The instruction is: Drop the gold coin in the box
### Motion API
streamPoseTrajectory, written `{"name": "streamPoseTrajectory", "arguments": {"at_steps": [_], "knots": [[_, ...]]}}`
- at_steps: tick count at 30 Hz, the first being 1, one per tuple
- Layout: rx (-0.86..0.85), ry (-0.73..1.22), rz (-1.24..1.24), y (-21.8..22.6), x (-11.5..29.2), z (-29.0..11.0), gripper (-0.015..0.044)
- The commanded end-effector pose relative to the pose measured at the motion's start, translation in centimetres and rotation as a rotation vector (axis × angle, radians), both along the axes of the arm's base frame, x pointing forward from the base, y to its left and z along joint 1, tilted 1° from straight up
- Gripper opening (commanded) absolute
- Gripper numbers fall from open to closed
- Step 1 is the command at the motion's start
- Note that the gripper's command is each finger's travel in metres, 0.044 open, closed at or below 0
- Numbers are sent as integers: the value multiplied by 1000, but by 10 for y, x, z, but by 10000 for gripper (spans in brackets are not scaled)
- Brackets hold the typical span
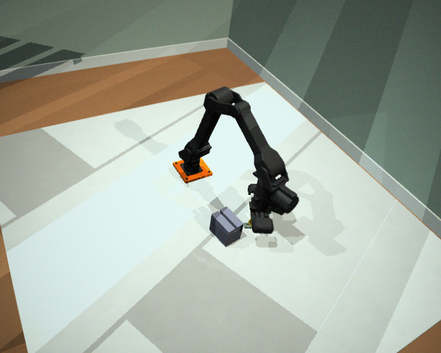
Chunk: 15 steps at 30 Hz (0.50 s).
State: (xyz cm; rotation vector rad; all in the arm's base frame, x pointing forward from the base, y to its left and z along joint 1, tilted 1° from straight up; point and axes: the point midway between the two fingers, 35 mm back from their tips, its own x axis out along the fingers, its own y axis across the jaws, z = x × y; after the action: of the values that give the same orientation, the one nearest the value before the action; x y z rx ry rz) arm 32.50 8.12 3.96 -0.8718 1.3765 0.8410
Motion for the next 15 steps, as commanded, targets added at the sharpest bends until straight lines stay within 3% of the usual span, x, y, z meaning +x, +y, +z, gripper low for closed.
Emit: {"name": "streamPoseTrajectory", "arguments": {"at_steps": [1,15], "knots": [[-3,3,5,0,0,5,0],[-3,3,5,1,2,40,0]]}}
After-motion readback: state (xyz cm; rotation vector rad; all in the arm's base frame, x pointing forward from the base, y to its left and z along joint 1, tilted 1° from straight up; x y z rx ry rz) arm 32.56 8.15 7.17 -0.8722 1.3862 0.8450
